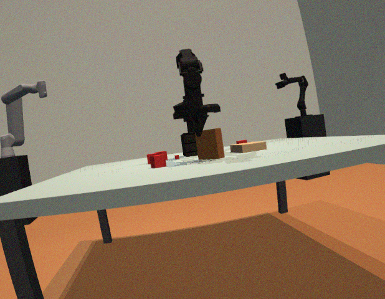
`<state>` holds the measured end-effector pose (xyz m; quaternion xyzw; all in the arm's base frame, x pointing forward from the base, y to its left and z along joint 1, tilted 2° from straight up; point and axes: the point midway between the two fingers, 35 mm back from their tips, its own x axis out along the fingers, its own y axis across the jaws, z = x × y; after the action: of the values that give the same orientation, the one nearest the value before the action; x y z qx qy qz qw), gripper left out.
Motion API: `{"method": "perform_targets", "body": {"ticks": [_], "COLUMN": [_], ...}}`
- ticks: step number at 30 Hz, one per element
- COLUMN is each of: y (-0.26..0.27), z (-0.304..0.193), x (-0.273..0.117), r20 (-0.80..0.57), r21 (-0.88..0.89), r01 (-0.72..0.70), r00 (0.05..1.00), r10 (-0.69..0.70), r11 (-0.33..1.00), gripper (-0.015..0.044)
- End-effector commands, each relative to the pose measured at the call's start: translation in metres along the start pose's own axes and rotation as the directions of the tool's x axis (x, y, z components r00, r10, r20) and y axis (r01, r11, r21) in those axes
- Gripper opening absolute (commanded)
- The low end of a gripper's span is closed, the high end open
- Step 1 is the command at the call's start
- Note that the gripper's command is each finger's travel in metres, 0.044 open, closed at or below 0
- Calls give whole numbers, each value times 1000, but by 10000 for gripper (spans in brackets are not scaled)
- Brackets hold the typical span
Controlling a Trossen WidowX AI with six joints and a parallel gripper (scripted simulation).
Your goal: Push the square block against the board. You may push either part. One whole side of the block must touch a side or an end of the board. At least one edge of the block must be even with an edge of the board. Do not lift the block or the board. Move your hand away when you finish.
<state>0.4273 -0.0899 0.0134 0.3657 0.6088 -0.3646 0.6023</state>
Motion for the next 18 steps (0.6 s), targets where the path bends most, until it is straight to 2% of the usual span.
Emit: {"method": "perform_targets", "body": {"ticks": [1,18], "y": [1,3], "z": [0,-11], "x": [2,2], "r20": [4,3], "r21": [4,4], "r01": [-9,-9], "r00": [1000,1000], "r10": [9,9], "r11": [1000,1000], "gripper": [0,0]}}
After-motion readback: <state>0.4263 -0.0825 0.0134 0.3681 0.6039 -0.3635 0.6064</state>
